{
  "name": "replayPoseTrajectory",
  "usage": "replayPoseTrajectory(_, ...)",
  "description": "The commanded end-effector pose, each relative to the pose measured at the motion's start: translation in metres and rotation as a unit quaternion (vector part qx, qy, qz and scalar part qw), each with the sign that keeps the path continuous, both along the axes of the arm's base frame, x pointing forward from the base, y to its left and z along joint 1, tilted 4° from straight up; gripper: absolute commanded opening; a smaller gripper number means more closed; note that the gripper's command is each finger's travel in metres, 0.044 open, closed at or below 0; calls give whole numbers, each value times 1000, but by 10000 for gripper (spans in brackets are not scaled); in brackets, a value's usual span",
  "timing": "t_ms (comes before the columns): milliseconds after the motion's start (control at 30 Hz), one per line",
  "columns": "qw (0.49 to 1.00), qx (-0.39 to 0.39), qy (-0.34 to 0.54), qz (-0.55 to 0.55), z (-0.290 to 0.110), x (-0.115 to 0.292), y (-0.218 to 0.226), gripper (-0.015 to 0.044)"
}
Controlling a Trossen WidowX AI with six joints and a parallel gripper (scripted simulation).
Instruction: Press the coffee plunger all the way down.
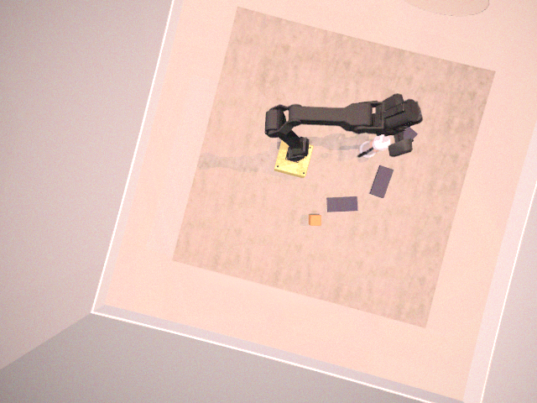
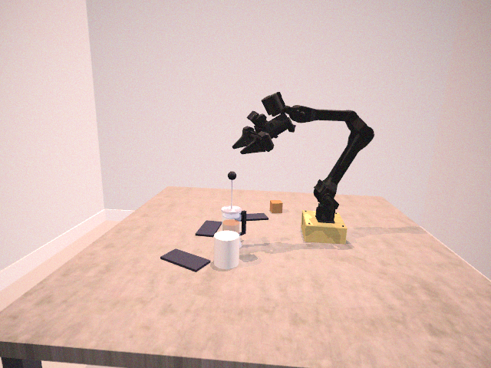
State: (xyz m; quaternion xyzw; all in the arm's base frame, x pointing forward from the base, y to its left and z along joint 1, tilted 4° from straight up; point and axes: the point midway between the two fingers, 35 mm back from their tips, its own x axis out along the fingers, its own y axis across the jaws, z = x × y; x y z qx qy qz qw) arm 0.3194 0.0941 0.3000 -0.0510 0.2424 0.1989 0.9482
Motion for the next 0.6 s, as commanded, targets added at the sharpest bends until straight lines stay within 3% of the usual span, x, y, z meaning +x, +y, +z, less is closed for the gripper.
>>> replayPoseTrajectory(0,999,28,12,-28,-6,-14,1,440)
replayPoseTrajectory(300,999,28,11,-26,-63,-14,6,440)
replayPoseTrajectory(567,999,28,11,-26,-67,-8,8,440)
